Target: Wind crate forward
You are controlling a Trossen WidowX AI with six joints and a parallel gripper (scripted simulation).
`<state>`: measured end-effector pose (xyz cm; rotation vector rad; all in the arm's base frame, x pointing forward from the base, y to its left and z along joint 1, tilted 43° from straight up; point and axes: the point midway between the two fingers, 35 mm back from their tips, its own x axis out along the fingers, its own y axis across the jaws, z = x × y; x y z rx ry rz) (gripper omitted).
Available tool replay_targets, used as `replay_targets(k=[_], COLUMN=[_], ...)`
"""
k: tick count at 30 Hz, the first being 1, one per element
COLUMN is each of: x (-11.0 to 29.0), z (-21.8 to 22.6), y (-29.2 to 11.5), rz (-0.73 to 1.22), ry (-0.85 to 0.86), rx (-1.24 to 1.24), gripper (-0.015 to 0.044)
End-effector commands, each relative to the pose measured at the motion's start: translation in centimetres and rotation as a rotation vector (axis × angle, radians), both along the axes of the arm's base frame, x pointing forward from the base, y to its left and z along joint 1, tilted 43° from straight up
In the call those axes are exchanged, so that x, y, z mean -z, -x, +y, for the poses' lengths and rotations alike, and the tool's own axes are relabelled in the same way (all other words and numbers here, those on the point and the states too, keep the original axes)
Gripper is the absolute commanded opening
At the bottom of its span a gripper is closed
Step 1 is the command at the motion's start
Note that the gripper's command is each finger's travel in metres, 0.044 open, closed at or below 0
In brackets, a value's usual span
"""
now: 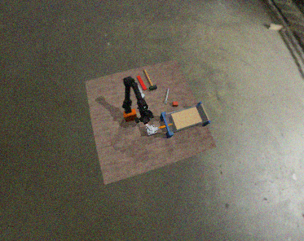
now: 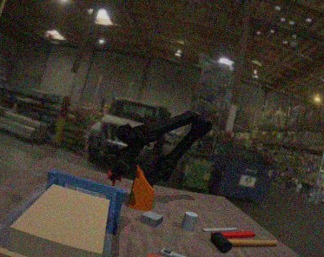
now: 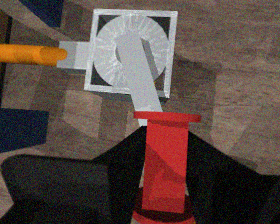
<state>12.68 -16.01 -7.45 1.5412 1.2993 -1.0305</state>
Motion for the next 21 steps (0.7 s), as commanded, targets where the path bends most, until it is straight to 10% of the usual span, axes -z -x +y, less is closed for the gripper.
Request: replay_targets(k=[1,21], x=[0.8,2.4], z=[-0.3,-1.7], y=[1.5,3.9], rz=[0.044,0.045], ry=[0.011,0.013], rx=[0.002,0.002], gripper=[0.0,0.0])
